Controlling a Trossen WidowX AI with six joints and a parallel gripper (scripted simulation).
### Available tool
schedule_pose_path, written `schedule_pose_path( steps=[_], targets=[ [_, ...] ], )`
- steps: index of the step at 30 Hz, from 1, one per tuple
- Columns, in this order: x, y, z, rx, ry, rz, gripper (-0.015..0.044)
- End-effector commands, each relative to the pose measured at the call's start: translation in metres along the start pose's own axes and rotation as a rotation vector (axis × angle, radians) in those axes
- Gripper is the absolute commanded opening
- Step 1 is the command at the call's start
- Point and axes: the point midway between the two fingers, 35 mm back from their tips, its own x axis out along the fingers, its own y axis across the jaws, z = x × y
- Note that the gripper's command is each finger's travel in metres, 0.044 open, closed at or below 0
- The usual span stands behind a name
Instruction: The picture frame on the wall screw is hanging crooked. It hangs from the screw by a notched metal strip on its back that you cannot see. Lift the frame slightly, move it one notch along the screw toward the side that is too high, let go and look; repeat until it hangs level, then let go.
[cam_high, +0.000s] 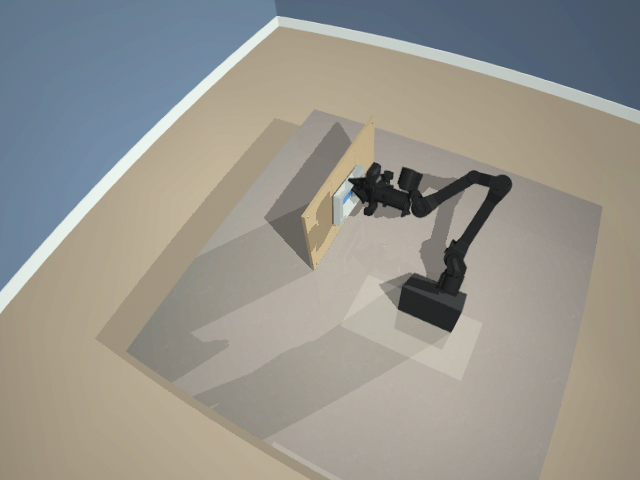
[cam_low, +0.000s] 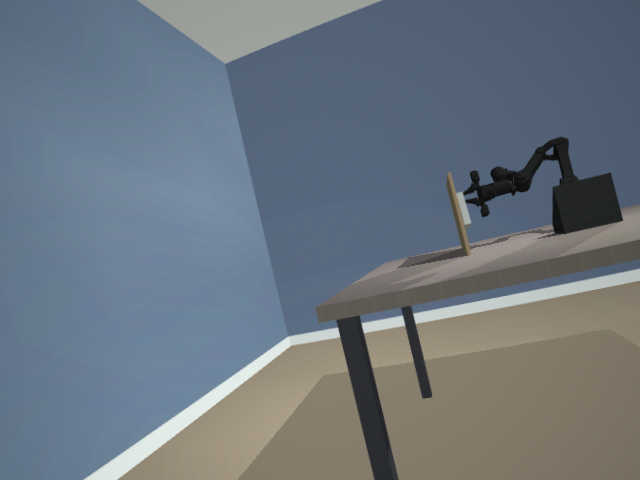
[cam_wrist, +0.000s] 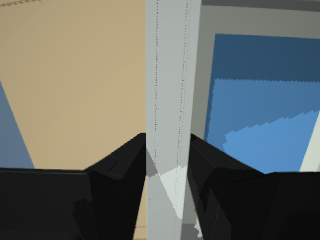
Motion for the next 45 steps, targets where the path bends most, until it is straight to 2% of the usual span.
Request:
schedule_pose_path(
  steps=[1,20,42,45],
  targets=[
    [0.0001,0.0022,-0.0007,-0.004,0.006,0.016,0.0000],
    [0.0000,-0.0011,-0.0001,-0.005,0.001,0.001,0.0000],
    [0.0000,-0.0011,-0.0004,-0.147,-0.001,0.001,0.0000],
    [0.0000,-0.0011,-0.0008,-0.131,0.002,0.001,0.0079]
  ],
)
